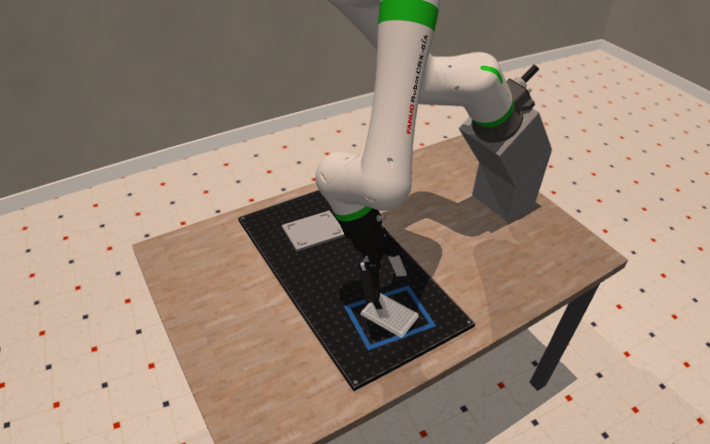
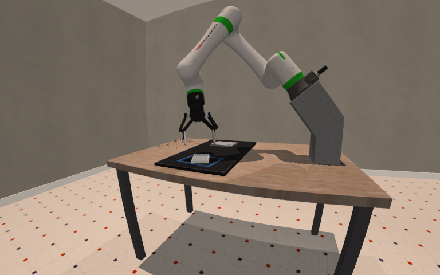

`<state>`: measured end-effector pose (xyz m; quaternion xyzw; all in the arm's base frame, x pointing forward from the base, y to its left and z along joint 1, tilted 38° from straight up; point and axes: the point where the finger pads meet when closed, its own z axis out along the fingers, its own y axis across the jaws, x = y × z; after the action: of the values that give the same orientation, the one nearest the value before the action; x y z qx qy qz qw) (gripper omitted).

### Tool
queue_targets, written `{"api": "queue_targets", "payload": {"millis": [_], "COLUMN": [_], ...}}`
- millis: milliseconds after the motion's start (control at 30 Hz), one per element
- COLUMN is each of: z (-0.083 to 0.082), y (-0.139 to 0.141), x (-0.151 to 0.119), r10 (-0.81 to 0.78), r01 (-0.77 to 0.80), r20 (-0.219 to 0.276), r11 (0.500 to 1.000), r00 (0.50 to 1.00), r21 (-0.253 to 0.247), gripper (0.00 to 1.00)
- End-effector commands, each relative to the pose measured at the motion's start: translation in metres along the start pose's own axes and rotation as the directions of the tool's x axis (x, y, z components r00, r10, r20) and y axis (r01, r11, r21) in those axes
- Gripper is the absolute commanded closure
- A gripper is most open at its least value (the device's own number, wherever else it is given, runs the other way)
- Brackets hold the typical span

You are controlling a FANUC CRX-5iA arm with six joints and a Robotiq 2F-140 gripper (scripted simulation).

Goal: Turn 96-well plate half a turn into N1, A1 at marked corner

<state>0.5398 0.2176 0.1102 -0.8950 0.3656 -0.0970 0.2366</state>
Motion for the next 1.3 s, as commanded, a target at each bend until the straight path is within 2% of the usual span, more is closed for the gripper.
{"api": "queue_targets", "payload": {"millis": [0,167,367,433,500,700,933,1000,1267], "z": [0.0002,0.0002,0.0002,0.0002,0.0002,0.0002,0.0002,0.0002,0.0002], "y": [-0.0003,-0.0003,-0.0003,-0.0003,-0.0003,-0.0003,-0.0003,-0.0003,-0.0003], "x": [-0.0004,-0.0004,-0.0004,-0.0004,-0.0004,-0.0004,-0.0004,-0.0004,-0.0004], "r10": [-0.120,-0.268,-0.434,-0.434,-0.486,-0.628,-0.762,-0.762,-0.864], "r01": [0.121,0.268,0.436,0.436,0.488,0.631,0.765,0.765,0.868], "r20": [0.011,0.024,0.054,0.054,0.067,0.113,0.181,0.181,0.272], "r11": [0.991,0.955,0.878,0.878,0.844,0.720,0.540,0.540,0.299], "r00": [0.993,0.963,0.899,0.899,0.871,0.770,0.621,0.621,0.423], "r21": [-0.056,-0.124,-0.200,-0.200,-0.224,-0.289,-0.351,-0.351,-0.397], "gripper": [0.00,0.00,0.00,0.00,0.00,0.00,0.00,0.00,0.00]}}
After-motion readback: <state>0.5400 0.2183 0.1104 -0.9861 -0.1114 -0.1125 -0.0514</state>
